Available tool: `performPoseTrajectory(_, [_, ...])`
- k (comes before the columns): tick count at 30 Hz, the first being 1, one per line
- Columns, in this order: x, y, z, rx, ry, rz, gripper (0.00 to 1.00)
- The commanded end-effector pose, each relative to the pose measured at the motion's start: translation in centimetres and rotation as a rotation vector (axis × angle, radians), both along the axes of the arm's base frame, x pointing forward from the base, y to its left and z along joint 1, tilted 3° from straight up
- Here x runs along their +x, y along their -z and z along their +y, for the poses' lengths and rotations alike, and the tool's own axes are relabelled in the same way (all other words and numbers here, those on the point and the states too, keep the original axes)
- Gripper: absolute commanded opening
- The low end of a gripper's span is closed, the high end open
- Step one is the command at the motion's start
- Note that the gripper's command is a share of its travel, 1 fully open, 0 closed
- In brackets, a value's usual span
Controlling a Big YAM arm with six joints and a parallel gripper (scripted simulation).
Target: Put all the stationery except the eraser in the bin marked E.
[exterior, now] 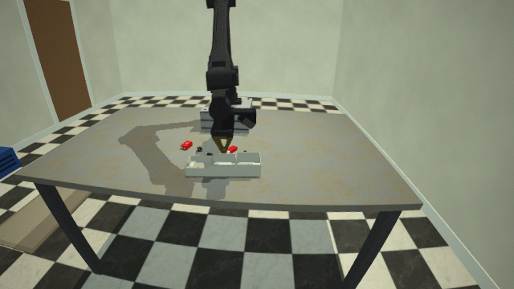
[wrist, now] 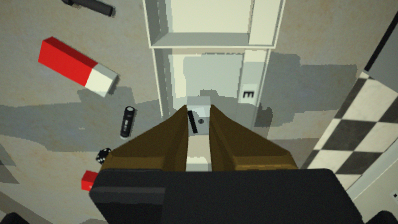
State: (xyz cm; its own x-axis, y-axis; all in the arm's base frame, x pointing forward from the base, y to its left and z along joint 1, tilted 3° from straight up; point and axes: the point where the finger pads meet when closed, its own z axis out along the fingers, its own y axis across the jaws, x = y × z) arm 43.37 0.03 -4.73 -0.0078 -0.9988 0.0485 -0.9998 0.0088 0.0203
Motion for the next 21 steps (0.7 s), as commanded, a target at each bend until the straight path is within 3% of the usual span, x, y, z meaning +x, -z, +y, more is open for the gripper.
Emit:
performPoseTrajectory(1, [0.6,1.0,0.0,0.008,-0.01,-0.008,0.09])
performPoseTrajectory(21, [0.1,4.4,-0.6,0.007,0.0,0.0,0.09])
